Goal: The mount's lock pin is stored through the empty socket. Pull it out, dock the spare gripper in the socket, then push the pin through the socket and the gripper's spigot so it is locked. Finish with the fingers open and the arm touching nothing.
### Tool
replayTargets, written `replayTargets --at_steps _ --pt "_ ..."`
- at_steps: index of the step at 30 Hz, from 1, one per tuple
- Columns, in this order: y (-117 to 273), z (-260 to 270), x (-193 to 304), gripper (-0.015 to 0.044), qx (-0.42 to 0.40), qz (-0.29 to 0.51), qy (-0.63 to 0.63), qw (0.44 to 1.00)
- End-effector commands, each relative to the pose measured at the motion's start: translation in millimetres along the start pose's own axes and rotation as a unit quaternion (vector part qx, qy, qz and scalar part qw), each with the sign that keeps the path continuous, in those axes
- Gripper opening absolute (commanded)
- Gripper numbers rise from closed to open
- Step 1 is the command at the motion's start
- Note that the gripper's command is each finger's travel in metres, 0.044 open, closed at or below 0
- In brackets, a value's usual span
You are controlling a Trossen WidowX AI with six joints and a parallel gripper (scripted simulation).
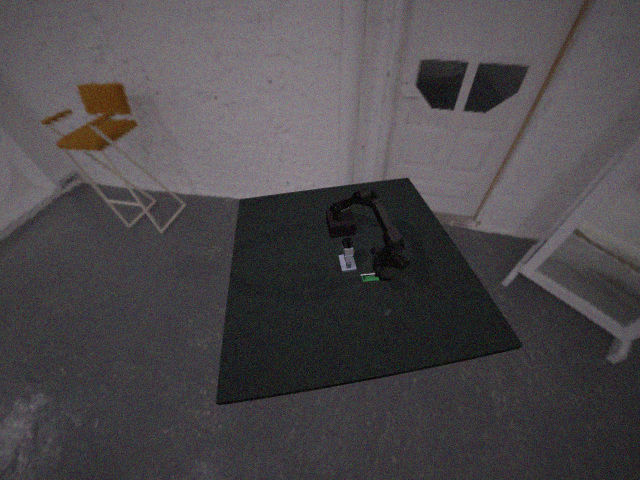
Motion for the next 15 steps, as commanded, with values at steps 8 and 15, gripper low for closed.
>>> replayTargets --at_steps 8,15 --pt "-19 3 -4 0.018 -0.003 0.002 -0.002 1.0" --pt "-30 4 -7 0.018 -0.003 0.002 -0.002 1.0"
Point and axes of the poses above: the point midway between the two fingers, 35 mm back from their tips, its own y axis back along the fingers, its own z axis across the jaws, x = y × z, the point moved 4 cm from there along y, back along the fingers, and after that the axes turned 9 degrees about -y, right-handed, at the moved point
